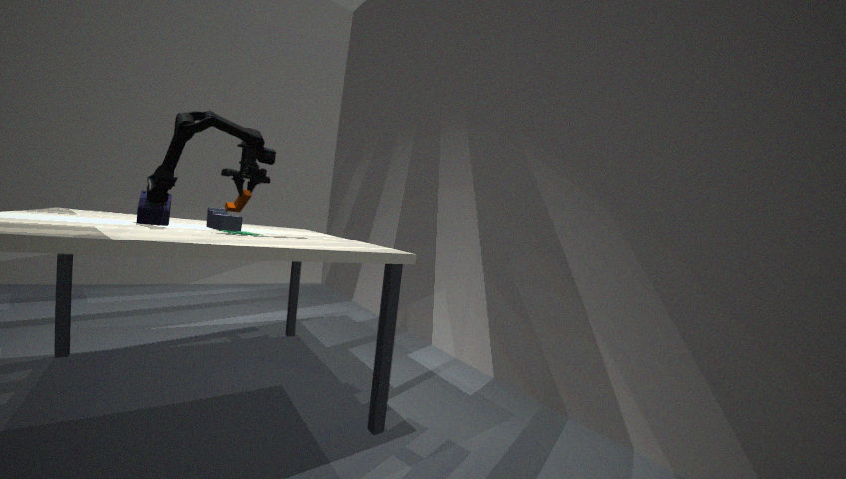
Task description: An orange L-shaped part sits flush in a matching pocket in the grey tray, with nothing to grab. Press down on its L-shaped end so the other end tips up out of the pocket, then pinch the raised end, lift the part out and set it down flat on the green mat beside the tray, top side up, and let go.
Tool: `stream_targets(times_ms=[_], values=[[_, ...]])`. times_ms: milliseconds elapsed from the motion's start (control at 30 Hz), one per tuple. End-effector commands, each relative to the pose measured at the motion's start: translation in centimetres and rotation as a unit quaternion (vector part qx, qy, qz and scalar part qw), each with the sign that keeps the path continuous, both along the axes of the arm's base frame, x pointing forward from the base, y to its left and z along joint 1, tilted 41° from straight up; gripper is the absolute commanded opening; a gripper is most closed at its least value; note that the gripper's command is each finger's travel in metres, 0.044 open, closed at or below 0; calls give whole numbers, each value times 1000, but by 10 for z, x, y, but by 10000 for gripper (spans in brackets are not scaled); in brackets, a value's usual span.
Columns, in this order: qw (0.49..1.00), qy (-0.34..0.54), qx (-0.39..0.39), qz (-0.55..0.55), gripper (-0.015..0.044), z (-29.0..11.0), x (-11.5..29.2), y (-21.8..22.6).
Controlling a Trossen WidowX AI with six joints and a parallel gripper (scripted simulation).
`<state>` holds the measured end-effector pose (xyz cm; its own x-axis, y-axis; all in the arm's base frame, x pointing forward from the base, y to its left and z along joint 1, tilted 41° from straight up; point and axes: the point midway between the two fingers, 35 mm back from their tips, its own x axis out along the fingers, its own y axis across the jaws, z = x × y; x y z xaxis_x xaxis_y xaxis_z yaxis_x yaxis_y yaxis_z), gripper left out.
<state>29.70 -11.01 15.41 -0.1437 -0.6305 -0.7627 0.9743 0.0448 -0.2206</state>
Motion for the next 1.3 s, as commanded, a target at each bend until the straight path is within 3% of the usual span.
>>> stream_targets(times_ms=[0,1267], values=[[1000,-3,-3,1,0,15,1,-15],[1000,-3,-5,1,0,-19,-6,-50]])
